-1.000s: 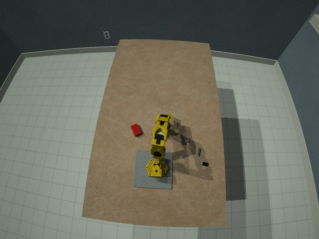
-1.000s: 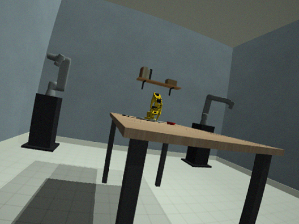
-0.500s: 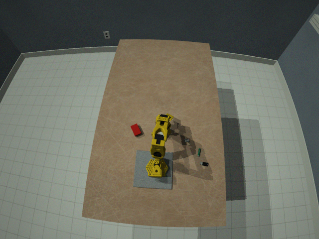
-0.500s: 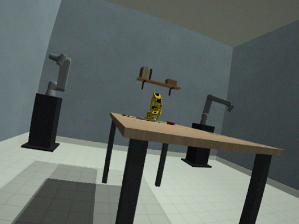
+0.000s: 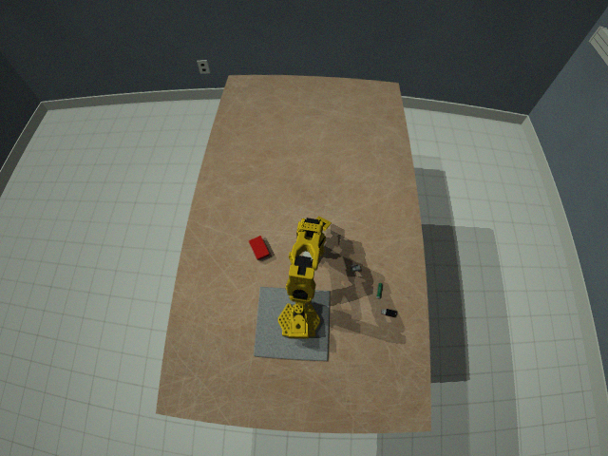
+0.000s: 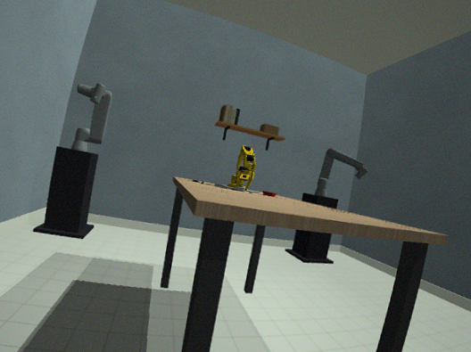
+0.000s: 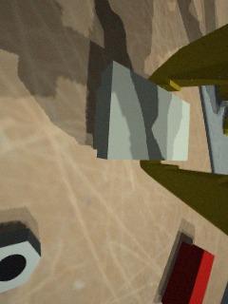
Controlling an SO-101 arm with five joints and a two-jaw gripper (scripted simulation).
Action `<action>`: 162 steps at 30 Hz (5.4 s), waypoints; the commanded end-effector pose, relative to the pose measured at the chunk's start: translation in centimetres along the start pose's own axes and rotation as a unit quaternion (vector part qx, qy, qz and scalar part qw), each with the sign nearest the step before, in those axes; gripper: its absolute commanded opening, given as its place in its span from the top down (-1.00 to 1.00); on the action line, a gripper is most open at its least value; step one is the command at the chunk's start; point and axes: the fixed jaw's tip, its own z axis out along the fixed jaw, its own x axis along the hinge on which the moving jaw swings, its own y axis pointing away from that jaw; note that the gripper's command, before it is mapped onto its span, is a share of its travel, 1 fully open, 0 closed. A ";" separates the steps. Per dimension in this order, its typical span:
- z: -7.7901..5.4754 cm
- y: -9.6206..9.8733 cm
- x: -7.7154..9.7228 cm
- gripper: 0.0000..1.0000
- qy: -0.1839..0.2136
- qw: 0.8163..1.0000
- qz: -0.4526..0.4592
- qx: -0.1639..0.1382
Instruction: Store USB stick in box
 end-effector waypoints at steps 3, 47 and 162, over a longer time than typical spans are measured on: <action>0.1 -0.1 0.2 0.56 0.007 1.000 0.004 0.002; -1.5 0.0 0.0 0.57 0.007 1.000 0.004 0.002; -5.1 0.0 0.1 0.57 0.007 1.000 0.004 0.002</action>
